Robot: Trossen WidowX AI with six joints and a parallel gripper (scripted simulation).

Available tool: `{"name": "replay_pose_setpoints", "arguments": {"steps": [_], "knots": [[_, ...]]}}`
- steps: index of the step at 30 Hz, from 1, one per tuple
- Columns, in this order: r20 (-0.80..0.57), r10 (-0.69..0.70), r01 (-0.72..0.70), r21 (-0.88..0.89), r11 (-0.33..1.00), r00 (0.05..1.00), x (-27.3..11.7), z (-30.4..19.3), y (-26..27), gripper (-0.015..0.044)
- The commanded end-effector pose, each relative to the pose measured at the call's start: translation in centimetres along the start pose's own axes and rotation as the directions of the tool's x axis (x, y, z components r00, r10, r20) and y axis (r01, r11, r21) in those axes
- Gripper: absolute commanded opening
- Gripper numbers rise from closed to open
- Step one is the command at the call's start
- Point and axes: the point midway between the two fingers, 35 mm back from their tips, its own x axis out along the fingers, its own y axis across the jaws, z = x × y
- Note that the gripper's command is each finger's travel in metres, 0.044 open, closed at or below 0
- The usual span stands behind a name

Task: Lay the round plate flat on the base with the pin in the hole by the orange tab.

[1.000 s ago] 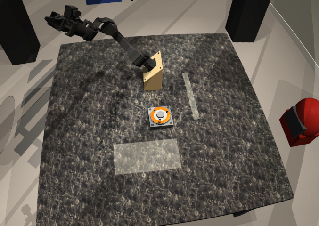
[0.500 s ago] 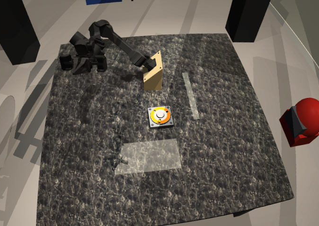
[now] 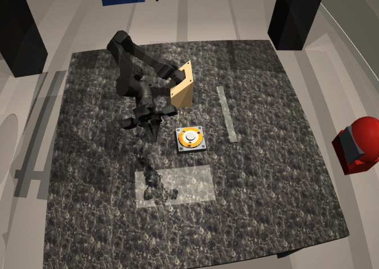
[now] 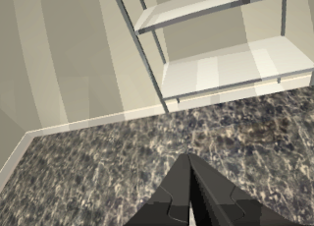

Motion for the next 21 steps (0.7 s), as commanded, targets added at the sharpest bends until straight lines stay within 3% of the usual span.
{"name": "replay_pose_setpoints", "arguments": {"steps": [1, 6, 11, 12, 16, 21], "knots": [[-0.282, 0.007, 0.003, 0.034, 0.999, 0.959, 2.6, -6.8, 2.9, 0.0], [-0.529, -0.028, 0.047, 0.022, 0.999, 0.848, 3.4, -13.4, 4.9, 0.0], [-0.803, -0.186, 0.144, -0.125, 0.982, 0.566, 1.7, -22.8, 6.4, 0.0], [-0.831, -0.226, 0.157, -0.168, 0.973, 0.508, 1.1, -24.2, 6.4, 0.0], [-0.856, -0.284, 0.17, -0.232, 0.958, 0.432, 0.5, -25.8, 6.5, 0.0], [-0.857, -0.289, 0.171, -0.237, 0.956, 0.426, 0.5, -25.9, 6.5, 0.0]]}}
